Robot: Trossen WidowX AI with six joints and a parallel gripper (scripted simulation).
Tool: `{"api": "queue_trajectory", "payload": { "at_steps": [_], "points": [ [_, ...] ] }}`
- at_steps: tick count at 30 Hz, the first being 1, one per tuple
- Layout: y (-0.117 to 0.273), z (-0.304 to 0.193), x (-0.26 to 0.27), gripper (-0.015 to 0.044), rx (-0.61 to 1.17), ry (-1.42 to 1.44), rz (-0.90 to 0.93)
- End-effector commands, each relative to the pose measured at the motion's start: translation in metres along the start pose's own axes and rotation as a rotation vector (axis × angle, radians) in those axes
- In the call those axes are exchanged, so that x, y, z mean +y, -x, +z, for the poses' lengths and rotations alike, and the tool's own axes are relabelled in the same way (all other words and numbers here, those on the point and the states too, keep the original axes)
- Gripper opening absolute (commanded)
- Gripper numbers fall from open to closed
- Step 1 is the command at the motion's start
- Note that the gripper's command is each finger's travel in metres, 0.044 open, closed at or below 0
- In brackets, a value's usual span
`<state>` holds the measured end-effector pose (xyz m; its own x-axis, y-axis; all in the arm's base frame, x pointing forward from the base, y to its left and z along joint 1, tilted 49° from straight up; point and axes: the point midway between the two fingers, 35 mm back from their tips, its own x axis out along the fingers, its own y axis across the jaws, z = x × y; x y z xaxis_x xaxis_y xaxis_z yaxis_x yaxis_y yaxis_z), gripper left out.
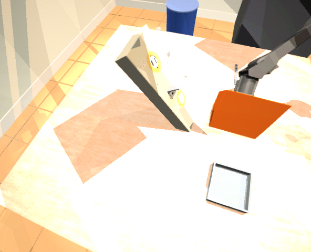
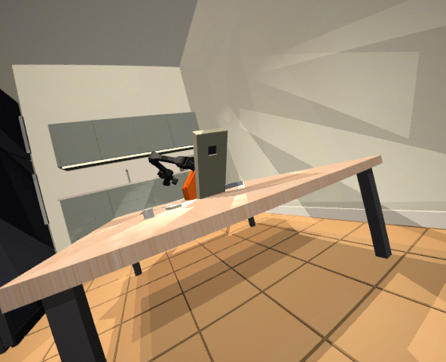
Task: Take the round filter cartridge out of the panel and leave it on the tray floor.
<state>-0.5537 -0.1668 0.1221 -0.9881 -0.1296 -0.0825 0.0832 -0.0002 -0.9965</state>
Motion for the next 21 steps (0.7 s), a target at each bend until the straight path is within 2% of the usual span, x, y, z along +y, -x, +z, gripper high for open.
{"api": "queue_trajectory", "payload": {
  "at_steps": [1, 5, 12, 21],
  "points": [
    [0.0, 0.001, 0.0, 0.0374, -0.001, -0.002, 0.0],
    [0.005, 0.021, -0.007, 0.0269, -0.037, -0.042, -0.003],
    [0.03, 0.089, -0.029, 0.0096, -0.162, -0.184, -0.003],
    [0.075, 0.172, -0.056, 0.0096, -0.326, -0.369, 0.027]
  ]
}}
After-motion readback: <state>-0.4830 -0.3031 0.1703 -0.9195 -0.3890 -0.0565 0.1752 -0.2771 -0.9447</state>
